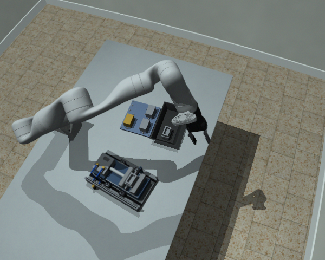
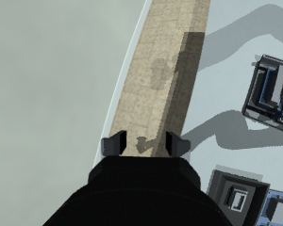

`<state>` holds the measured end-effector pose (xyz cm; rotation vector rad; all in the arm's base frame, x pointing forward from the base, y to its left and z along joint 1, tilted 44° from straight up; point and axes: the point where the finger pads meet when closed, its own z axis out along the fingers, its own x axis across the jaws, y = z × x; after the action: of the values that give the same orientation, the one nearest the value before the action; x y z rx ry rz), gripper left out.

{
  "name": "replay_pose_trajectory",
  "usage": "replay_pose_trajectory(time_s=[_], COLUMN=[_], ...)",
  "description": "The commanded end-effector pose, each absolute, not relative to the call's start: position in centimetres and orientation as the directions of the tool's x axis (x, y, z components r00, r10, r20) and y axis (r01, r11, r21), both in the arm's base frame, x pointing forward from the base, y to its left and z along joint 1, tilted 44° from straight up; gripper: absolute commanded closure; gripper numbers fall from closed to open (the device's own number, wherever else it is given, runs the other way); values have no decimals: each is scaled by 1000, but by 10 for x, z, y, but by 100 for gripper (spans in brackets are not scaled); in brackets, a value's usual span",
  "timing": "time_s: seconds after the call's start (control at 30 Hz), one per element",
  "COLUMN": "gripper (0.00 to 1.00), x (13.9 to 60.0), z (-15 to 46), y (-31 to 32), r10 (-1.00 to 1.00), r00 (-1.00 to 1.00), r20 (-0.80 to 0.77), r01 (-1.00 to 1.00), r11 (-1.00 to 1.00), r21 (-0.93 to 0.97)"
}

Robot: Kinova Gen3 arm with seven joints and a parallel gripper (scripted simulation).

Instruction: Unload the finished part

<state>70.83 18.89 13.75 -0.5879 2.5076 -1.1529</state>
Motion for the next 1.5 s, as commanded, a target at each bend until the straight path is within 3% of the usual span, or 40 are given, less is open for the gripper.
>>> replay_pose_trajectory(time_s=[0.0, 0.83, 1.1, 1.47], gripper=[0, 0, 0, 0], x=[708, 698, 668, 573], z=[139, 143, 152, 171], y=[190, 173, 128, 31], r10=[-491, -457, -365, -133], r00=[-864, -882, -924, -985], r20=[-116, -116, -116, -107], r01=[-232, -214, -161, -18], r11=[591, 608, 646, 705], r21=[-773, -765, -746, -709])
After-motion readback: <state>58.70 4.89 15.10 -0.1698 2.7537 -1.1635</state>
